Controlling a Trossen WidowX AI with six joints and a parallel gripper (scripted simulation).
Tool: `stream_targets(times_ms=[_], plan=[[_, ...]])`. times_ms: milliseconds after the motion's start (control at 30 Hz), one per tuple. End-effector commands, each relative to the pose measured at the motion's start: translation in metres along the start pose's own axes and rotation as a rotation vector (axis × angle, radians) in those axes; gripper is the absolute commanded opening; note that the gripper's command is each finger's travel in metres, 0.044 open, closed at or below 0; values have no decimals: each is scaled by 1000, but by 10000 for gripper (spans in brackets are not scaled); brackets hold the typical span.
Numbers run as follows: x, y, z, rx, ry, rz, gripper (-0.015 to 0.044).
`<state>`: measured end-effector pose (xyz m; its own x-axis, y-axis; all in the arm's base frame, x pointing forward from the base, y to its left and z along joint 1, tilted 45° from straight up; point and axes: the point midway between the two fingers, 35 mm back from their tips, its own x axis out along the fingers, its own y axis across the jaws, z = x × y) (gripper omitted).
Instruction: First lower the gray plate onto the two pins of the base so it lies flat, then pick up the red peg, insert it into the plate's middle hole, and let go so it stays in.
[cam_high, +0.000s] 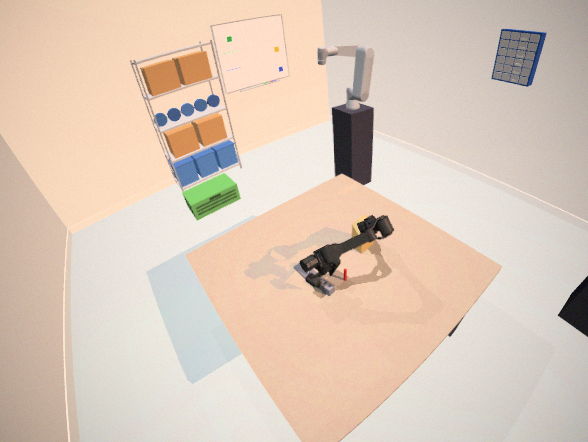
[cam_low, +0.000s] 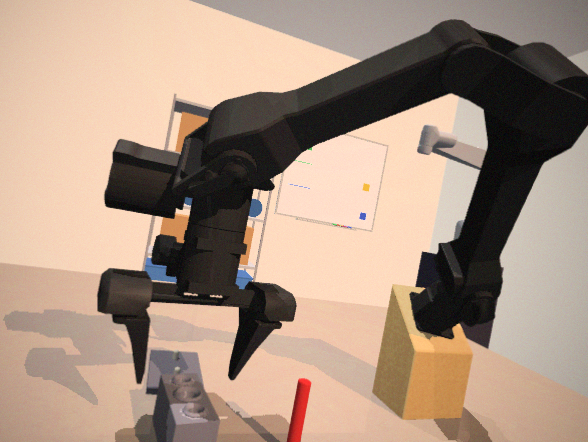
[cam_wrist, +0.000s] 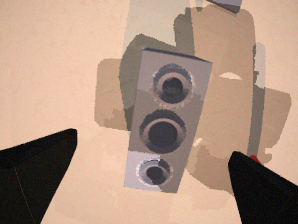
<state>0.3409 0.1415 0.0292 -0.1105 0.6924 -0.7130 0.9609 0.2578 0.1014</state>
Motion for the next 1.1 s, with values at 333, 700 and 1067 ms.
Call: stream_targets(times_ms=[333, 700, 1067], plan=[[24, -2, 1, 11, 5, -6, 440], [41, -3, 1, 11, 6, -6, 440], [58, -4, 0, 11, 9, -6, 440]])
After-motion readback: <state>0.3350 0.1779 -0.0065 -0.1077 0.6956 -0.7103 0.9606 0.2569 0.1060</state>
